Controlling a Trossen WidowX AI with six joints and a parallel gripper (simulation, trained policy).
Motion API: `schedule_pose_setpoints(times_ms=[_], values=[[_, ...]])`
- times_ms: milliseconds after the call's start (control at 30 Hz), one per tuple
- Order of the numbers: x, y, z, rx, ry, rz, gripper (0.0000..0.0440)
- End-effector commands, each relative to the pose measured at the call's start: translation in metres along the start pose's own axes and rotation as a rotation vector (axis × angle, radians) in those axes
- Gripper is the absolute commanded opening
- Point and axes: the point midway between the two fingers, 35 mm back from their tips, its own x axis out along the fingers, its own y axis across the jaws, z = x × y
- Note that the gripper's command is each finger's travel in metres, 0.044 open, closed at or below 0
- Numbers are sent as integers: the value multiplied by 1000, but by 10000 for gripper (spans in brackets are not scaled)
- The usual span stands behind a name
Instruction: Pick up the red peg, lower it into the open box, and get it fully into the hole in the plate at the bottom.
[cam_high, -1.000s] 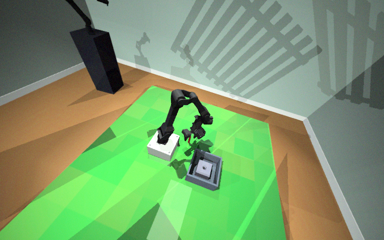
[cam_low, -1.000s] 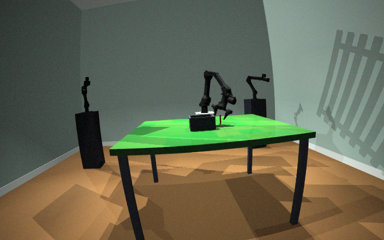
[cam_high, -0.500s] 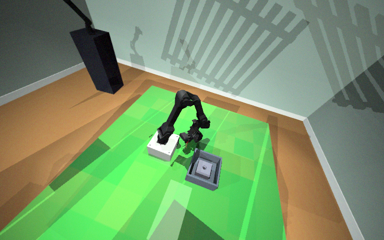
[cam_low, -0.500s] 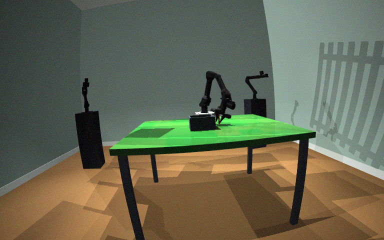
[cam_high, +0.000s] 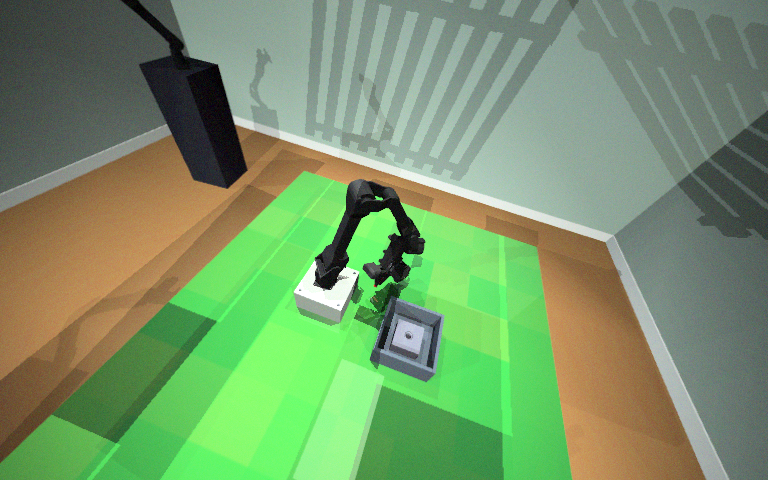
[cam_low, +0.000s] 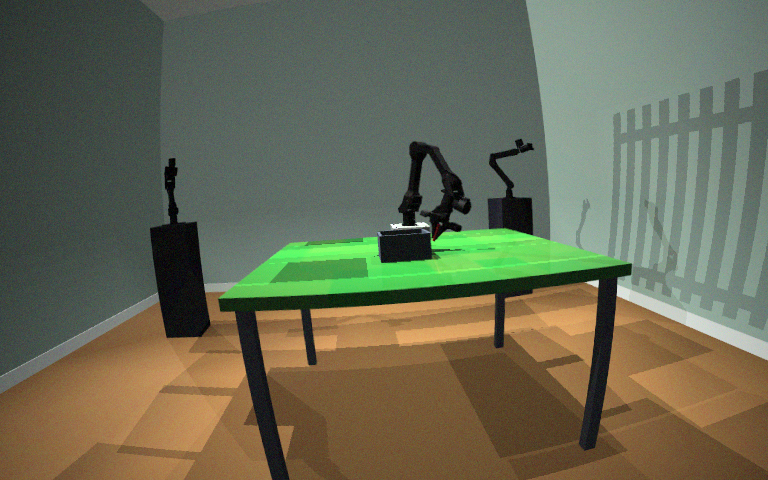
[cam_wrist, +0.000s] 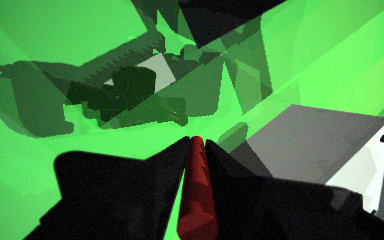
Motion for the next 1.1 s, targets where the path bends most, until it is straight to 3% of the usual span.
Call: schedule_pose_setpoints(times_ms=[0, 533, 1067], values=[[-10, -3, 8, -1, -19, 2, 0], [-66, -17, 62, 100, -98, 29, 0], [-73, -36, 136, 276, -117, 65, 0]])
